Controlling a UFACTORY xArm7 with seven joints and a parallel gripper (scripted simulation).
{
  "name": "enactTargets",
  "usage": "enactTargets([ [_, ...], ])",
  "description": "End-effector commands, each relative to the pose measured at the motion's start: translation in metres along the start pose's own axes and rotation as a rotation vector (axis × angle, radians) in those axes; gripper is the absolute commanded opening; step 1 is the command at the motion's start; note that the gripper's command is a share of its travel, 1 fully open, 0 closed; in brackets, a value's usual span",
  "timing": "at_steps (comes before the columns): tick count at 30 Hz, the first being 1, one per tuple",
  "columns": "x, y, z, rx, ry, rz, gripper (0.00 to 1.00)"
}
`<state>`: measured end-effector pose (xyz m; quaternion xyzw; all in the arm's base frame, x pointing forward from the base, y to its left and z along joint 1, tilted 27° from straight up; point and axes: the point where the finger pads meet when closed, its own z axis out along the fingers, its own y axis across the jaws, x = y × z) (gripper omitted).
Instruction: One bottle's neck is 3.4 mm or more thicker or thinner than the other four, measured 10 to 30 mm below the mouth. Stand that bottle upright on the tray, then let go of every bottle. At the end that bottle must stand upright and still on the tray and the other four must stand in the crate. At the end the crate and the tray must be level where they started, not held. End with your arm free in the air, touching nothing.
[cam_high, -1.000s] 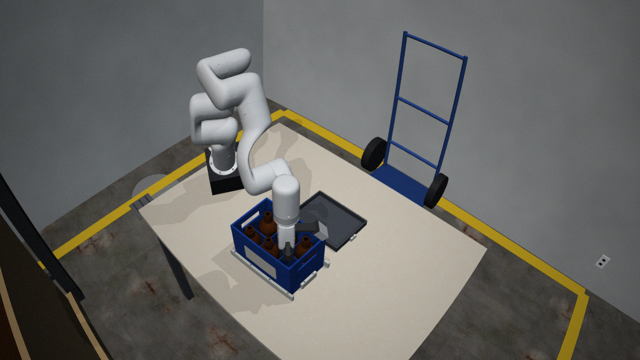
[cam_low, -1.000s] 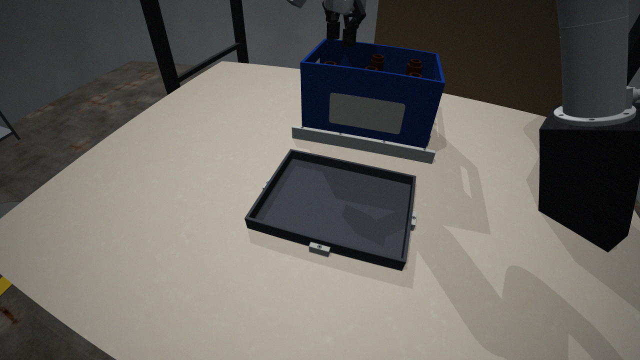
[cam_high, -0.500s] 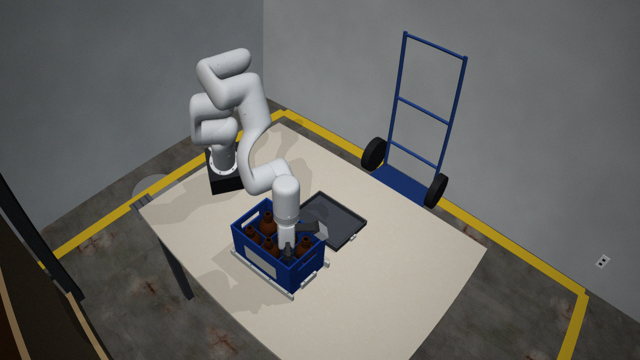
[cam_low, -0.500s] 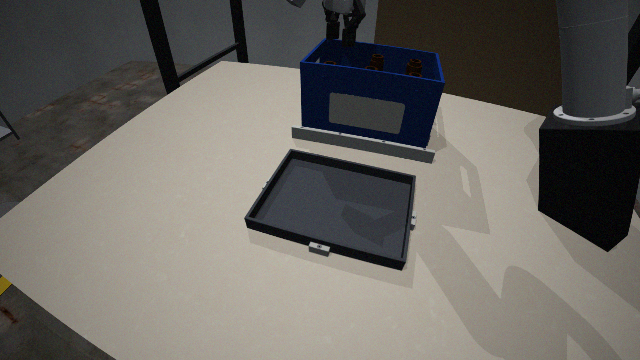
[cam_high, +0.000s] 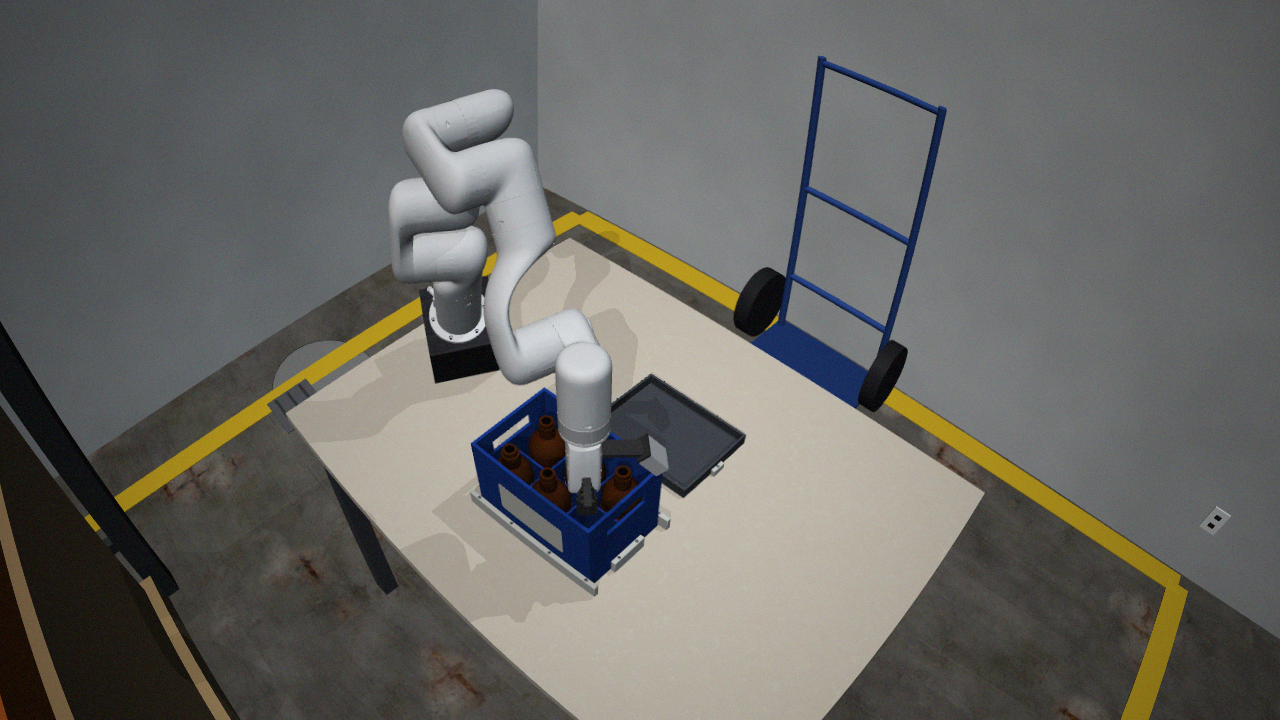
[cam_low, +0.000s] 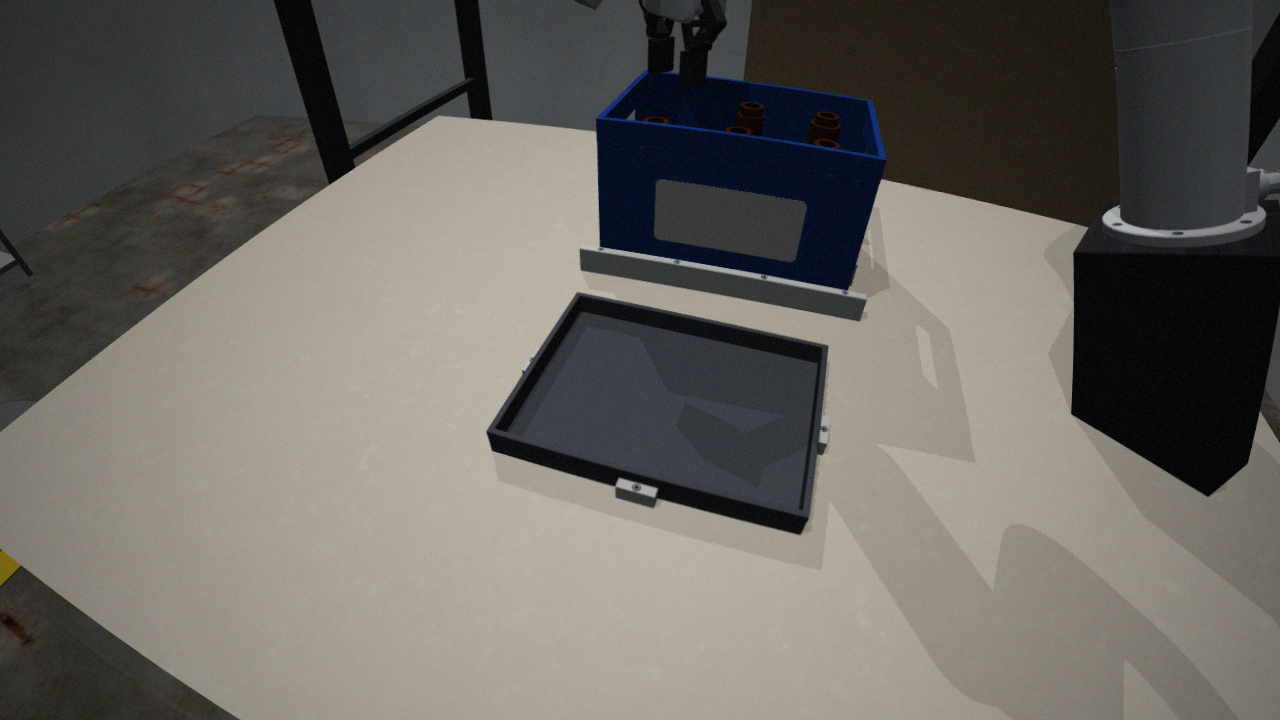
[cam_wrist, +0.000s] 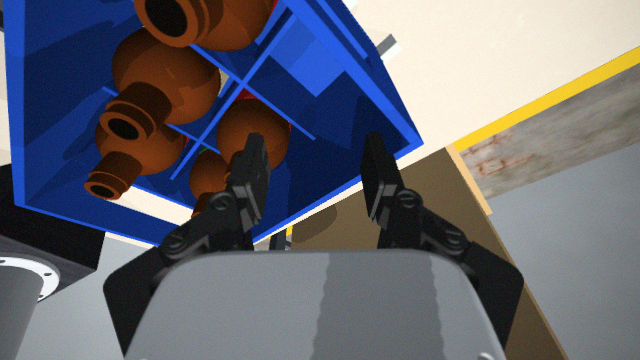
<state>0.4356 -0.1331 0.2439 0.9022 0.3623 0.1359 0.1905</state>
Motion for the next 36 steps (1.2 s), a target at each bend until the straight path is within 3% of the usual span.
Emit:
enactTargets([
  [1,0.001,0.001,-0.001,-0.003,0.002,0.0,0.65],
  [36,0.001,0.001,0.013,-0.003,0.002,0.0,0.65],
])
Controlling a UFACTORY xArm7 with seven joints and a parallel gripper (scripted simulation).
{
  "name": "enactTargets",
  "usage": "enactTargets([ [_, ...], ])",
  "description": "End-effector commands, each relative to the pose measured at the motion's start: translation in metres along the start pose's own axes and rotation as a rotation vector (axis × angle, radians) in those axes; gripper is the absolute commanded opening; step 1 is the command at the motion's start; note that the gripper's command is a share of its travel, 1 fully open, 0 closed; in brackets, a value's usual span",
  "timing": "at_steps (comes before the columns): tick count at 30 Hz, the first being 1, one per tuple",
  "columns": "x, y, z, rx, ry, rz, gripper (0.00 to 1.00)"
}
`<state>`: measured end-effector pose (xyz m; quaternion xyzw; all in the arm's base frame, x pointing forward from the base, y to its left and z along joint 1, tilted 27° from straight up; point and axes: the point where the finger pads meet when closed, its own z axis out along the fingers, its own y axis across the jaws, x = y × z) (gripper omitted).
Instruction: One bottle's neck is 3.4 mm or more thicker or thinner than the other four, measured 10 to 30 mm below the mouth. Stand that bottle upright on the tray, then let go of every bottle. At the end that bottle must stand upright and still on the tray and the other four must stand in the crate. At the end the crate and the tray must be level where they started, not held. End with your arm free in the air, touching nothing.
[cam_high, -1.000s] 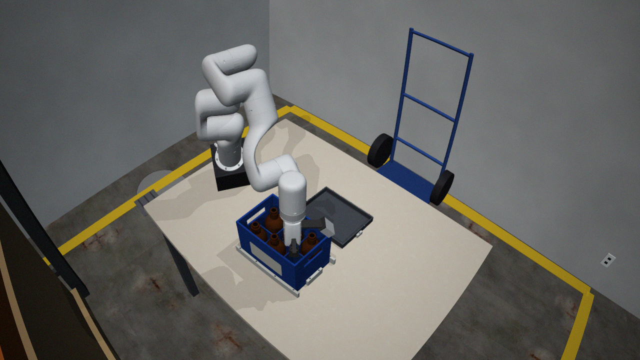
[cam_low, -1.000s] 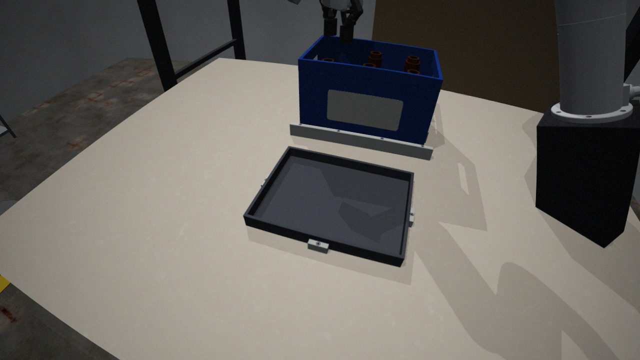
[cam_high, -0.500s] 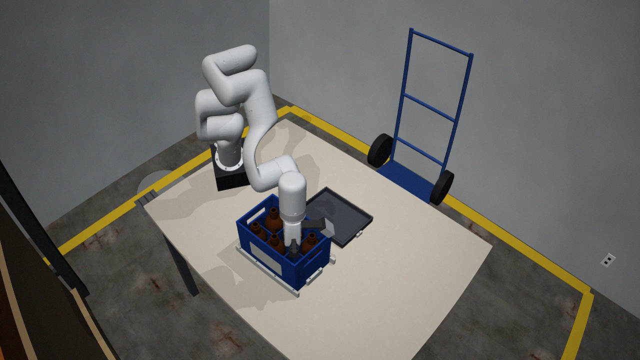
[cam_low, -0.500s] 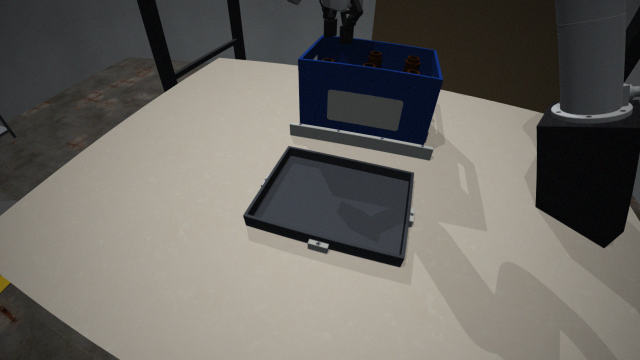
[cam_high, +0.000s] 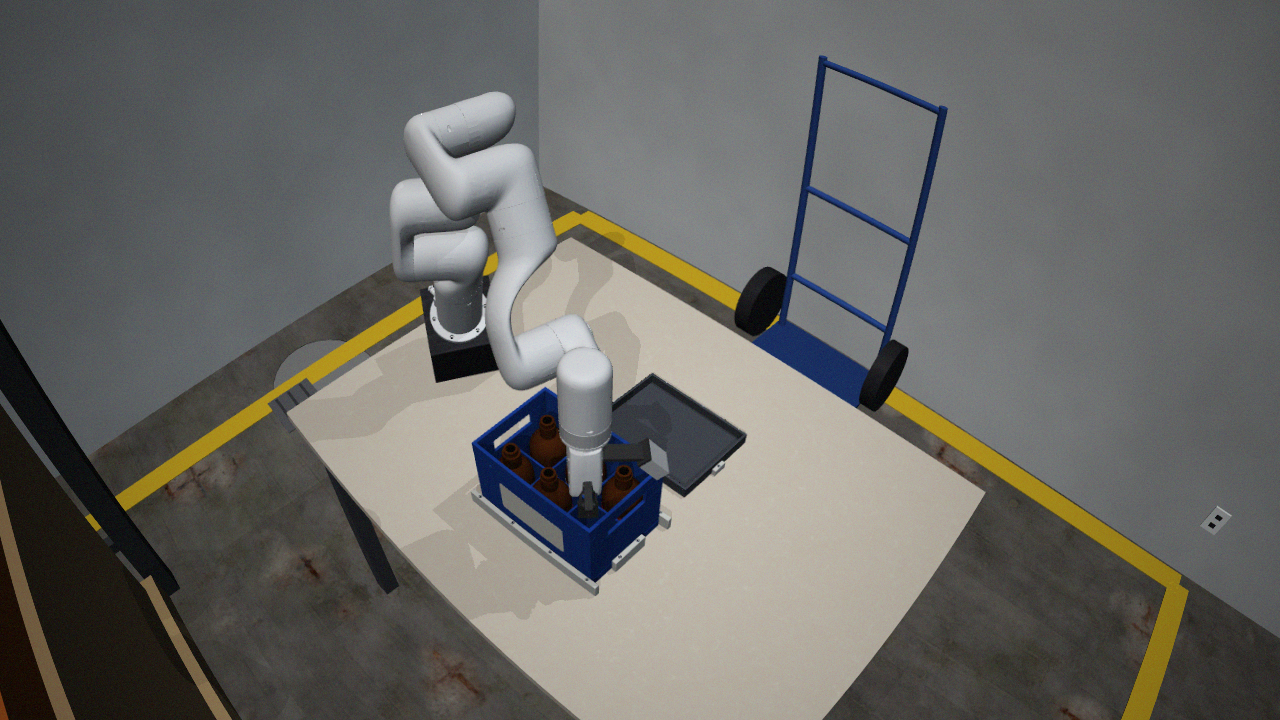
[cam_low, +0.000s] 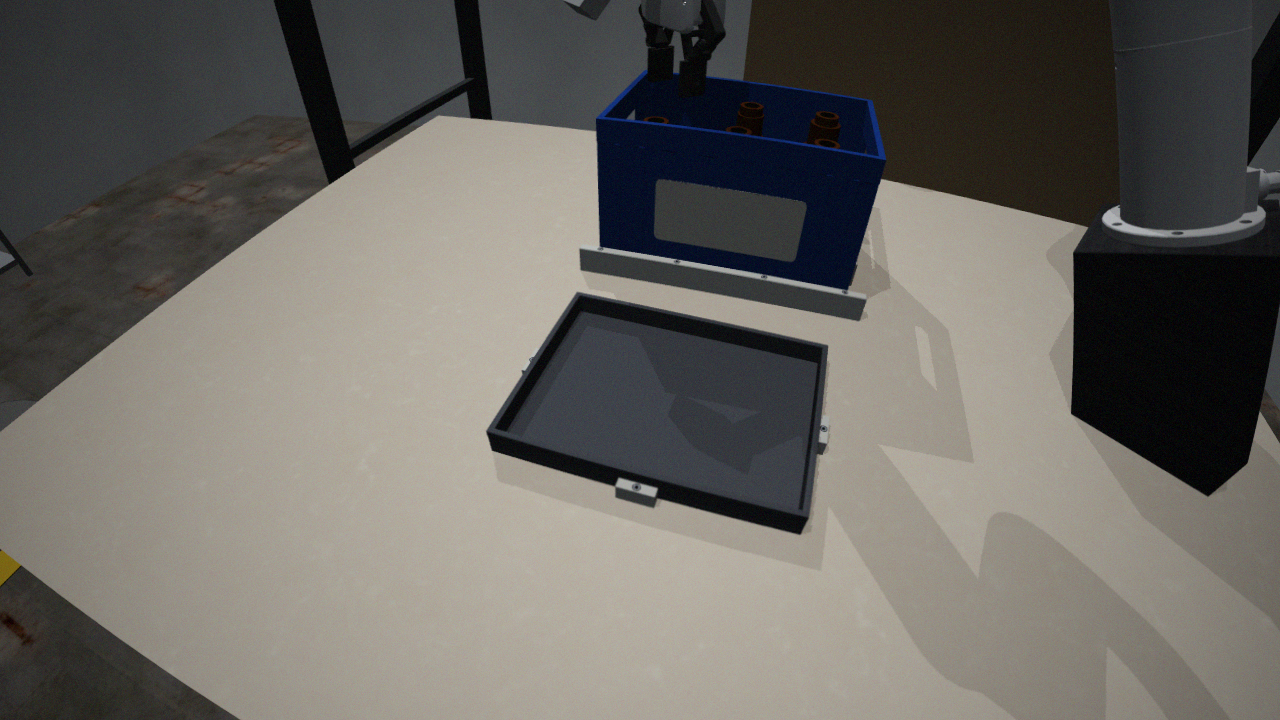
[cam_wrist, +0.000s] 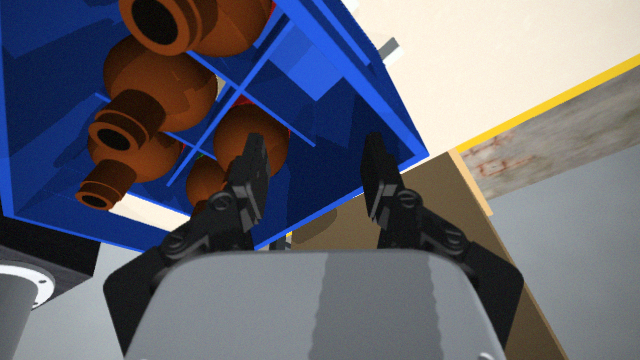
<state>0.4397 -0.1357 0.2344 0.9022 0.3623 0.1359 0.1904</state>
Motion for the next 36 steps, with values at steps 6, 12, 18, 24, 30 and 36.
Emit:
enactTargets([
  [6,0.001,0.001,0.009,-0.004,0.001,0.0,0.65],
  [12,0.001,0.001,0.015,-0.004,0.001,0.0,0.65],
  [18,0.001,0.001,0.021,-0.004,0.001,0.0,0.65],
  [24,0.001,0.001,0.025,-0.004,0.001,0.0,0.65],
  [30,0.001,0.001,0.028,-0.004,0.001,0.0,0.65],
  [36,0.001,0.001,0.029,-0.004,0.002,0.0,0.65],
])
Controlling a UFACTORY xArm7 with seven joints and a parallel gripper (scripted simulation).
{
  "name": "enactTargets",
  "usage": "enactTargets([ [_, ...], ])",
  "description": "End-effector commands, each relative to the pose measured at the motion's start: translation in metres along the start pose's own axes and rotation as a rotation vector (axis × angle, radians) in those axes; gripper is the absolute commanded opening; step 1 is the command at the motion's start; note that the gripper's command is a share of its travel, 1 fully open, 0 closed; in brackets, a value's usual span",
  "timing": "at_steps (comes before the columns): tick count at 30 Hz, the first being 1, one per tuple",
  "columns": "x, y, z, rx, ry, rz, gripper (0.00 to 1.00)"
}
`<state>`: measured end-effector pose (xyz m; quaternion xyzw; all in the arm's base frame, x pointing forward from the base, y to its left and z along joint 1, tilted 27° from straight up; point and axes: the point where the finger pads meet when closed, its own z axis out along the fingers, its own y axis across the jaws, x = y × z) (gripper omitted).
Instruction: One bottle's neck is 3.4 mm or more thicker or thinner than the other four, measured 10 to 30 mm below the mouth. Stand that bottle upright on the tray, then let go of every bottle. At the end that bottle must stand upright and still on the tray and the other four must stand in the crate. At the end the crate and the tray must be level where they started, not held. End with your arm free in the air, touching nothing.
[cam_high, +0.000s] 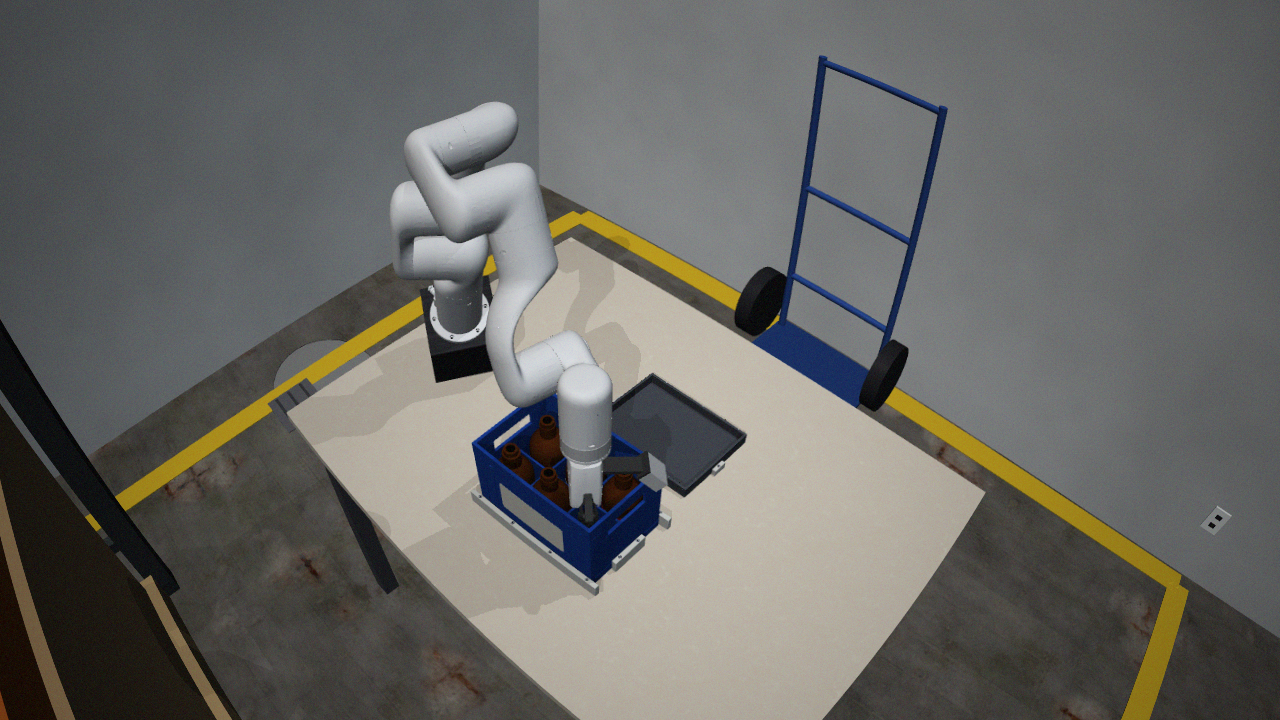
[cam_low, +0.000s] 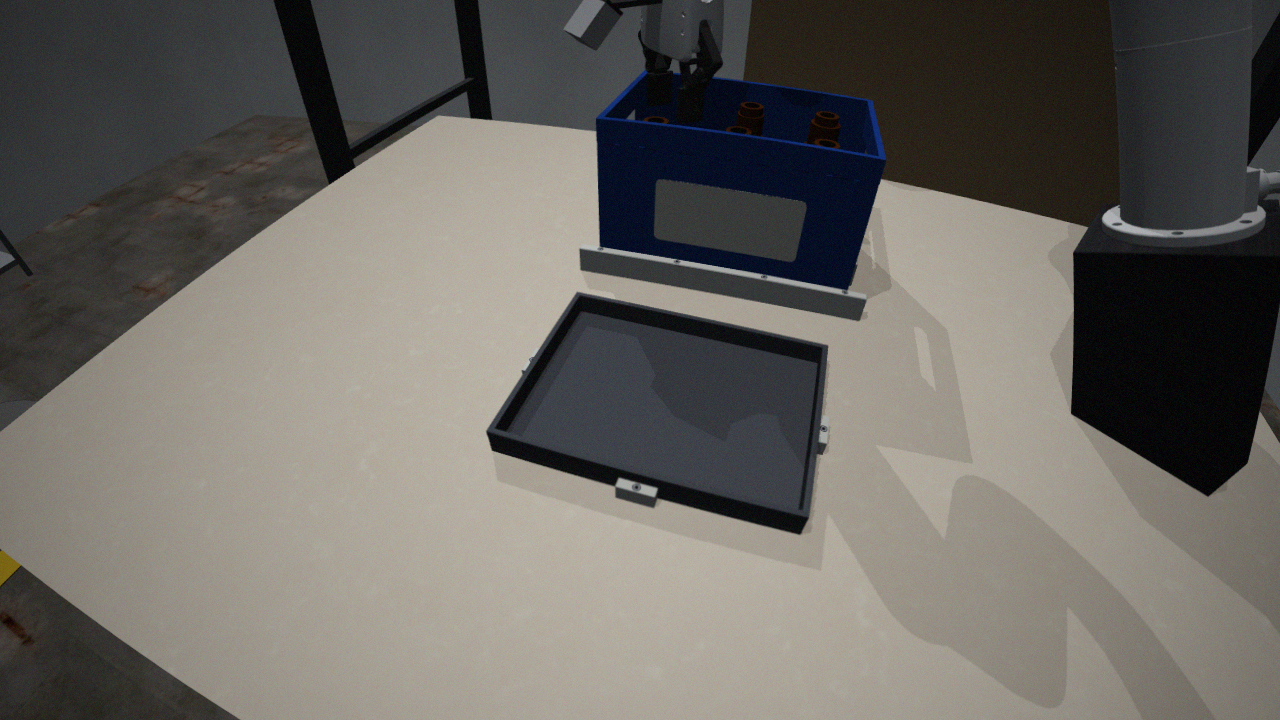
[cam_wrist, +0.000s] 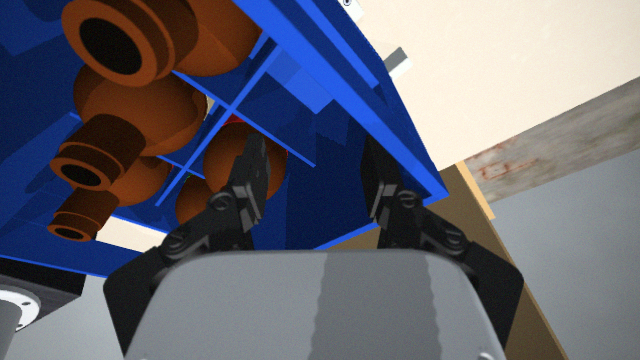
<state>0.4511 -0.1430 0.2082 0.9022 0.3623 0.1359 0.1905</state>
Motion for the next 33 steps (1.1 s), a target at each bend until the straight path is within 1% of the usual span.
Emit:
enactTargets([
  [1,0.0008,0.0013,-0.0006,-0.003,0.001,0.0,0.65],
  [14,0.0008,0.0013,-0.0006,-0.003,0.001,0.0,0.65],
  [15,0.0008,0.0013,-0.0006,-0.003,0.001,0.0,0.0],
  [33,0.0008,0.0013,-0.0006,-0.003,0.001,0.0,0.0],
])
